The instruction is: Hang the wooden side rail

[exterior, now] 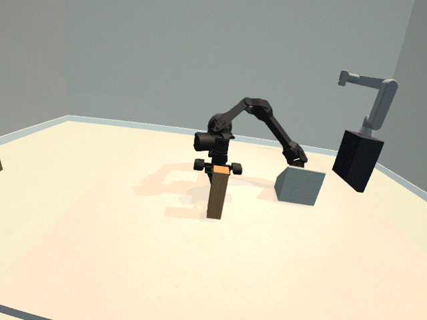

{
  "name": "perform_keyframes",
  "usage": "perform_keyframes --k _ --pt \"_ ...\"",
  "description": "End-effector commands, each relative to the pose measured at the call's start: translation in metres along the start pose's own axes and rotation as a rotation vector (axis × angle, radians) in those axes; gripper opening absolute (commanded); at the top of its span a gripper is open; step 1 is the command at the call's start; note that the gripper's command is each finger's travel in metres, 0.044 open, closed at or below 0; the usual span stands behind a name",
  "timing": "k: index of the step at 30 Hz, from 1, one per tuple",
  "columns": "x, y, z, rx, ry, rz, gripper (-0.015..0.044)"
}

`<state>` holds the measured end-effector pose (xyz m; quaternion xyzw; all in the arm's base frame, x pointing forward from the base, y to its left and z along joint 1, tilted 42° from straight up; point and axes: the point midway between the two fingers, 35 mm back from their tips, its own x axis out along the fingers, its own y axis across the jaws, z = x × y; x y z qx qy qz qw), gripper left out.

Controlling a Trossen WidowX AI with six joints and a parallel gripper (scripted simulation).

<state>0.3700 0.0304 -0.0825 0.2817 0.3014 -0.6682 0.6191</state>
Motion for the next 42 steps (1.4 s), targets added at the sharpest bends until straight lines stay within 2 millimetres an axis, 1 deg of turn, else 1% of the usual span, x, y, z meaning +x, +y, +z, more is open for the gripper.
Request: perform_keyframes --k 1,42 --pt "-0.0045 0.0010 -0.0040 -0.001 0.004 0.011 0.0000" --pt "-0.0070 0.0032 -0.0074 -0.001 0.005 0.011 0.0000"
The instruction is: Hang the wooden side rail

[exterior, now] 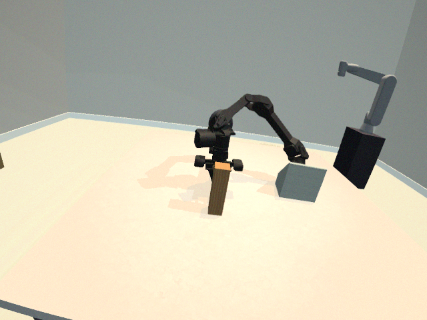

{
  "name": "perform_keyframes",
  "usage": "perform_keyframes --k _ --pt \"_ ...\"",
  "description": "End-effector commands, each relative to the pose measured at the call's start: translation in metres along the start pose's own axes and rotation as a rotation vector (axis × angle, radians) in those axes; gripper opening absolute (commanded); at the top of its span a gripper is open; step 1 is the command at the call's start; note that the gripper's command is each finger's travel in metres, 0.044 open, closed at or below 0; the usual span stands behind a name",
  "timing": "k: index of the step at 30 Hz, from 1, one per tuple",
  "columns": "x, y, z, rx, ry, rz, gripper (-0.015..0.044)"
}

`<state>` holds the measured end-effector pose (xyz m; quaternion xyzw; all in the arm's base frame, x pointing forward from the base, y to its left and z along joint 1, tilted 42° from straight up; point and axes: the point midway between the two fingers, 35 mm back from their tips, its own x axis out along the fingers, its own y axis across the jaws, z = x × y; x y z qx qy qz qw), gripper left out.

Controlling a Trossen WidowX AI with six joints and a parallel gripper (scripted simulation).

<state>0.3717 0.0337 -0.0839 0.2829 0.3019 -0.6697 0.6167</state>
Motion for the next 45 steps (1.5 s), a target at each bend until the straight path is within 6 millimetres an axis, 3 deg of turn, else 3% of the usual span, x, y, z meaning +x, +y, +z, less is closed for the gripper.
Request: perform_keyframes --k 1,45 --pt "-0.0056 0.0015 -0.0041 -0.003 0.002 0.016 0.0000" --pt "-0.0036 -0.0001 -0.0084 -0.003 0.002 0.016 0.0000"
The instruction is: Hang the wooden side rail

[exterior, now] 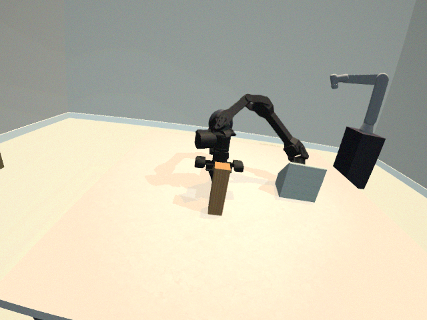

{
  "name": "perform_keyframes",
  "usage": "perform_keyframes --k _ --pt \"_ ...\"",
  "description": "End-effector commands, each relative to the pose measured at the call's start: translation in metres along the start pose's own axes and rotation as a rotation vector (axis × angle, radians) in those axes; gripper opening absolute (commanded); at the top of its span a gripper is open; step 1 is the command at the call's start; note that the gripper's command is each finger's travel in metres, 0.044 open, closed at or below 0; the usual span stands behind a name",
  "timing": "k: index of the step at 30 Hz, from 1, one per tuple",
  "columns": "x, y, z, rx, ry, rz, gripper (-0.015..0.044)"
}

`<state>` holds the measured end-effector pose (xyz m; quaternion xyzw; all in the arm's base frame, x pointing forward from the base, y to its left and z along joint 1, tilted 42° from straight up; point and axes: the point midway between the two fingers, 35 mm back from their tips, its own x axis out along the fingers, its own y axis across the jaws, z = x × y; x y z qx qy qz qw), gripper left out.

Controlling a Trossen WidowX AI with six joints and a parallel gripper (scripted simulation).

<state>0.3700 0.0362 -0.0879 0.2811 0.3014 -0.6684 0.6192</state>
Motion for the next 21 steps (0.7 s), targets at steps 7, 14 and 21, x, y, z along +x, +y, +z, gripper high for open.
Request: perform_keyframes --k 7,14,21 --pt "-0.0057 0.0021 -0.0044 0.000 0.006 0.012 0.0000" --pt "-0.0063 0.0027 -0.0049 0.000 0.006 0.012 0.0000" --pt "-0.0068 0.0032 -0.0054 0.000 0.006 0.012 0.0000"
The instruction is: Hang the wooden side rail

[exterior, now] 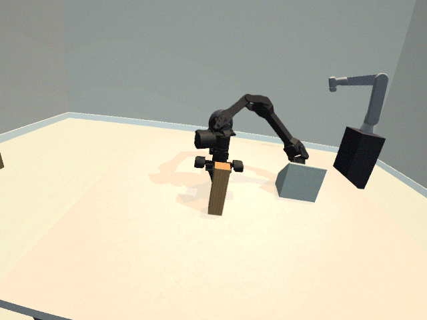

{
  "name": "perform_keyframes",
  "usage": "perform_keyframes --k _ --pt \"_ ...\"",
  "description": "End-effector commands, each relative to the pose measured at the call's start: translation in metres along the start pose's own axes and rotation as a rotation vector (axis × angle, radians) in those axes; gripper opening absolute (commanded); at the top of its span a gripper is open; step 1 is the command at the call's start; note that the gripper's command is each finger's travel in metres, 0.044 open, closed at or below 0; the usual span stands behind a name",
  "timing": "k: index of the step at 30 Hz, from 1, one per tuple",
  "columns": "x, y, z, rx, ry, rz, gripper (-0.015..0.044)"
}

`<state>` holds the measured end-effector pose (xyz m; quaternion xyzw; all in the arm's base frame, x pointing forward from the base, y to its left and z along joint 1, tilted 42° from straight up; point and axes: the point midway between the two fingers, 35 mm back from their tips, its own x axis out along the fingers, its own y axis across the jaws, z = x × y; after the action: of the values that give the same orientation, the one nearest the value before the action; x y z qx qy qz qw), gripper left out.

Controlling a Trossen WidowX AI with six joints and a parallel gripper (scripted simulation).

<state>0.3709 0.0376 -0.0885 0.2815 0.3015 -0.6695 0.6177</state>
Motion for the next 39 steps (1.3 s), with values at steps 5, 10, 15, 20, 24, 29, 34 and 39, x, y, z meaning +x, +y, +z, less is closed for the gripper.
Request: perform_keyframes --k 5,10,15,20,24,29,34,39 --pt "-0.0066 0.0027 -0.0044 -0.002 0.005 0.015 0.0000" --pt "-0.0072 0.0027 -0.0049 -0.002 0.005 0.015 0.0000" --pt "-0.0068 0.0022 -0.0055 -0.002 0.005 0.015 0.0000" --pt "-0.0063 0.0016 -0.0061 -0.002 0.005 0.015 0.0000" --pt "-0.0058 0.0013 -0.0065 -0.002 0.005 0.015 0.0000" --pt "-0.0053 0.0011 -0.0071 -0.002 0.005 0.015 0.0000" --pt "-0.0047 0.0006 -0.0076 -0.002 0.005 0.015 0.0000" --pt "-0.0042 0.0000 -0.0082 -0.002 0.005 0.015 0.0000"
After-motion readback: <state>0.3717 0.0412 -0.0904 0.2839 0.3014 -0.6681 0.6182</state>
